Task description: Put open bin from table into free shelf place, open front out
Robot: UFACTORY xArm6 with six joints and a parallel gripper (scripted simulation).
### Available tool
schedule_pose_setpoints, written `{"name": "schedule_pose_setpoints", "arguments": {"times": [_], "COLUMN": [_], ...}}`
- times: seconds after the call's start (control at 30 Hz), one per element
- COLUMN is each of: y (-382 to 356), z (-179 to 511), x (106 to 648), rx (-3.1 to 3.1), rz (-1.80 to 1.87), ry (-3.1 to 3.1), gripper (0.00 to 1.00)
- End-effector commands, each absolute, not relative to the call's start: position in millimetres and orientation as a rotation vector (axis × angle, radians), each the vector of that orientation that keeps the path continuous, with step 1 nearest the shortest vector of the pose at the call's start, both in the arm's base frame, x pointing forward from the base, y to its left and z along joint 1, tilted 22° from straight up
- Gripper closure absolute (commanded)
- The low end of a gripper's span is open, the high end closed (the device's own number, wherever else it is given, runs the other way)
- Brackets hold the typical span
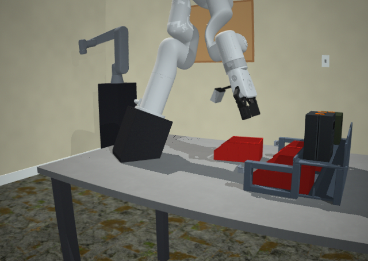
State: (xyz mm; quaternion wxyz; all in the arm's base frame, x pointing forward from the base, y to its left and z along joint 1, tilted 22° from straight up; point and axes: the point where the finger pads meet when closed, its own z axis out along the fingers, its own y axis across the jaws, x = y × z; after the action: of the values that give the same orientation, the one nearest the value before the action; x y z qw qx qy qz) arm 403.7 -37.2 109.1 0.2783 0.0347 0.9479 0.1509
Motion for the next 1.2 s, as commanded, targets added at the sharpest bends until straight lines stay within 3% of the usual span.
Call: {"name": "schedule_pose_setpoints", "arguments": {"times": [0.0,0.87,1.03,1.17], "y": [-37.6,-37.6,-54.5,-54.5], "z": [110.2,110.2,161.1,161.1], "x": [404.6,404.6,392.2,392.2], "rx": [0.093,0.093,-0.101,-0.101], "rz": [0.403,0.403,0.424,0.424], "ry": [2.541,2.541,2.759,2.759], "gripper": [0.00,0.00,0.00,0.00]}}
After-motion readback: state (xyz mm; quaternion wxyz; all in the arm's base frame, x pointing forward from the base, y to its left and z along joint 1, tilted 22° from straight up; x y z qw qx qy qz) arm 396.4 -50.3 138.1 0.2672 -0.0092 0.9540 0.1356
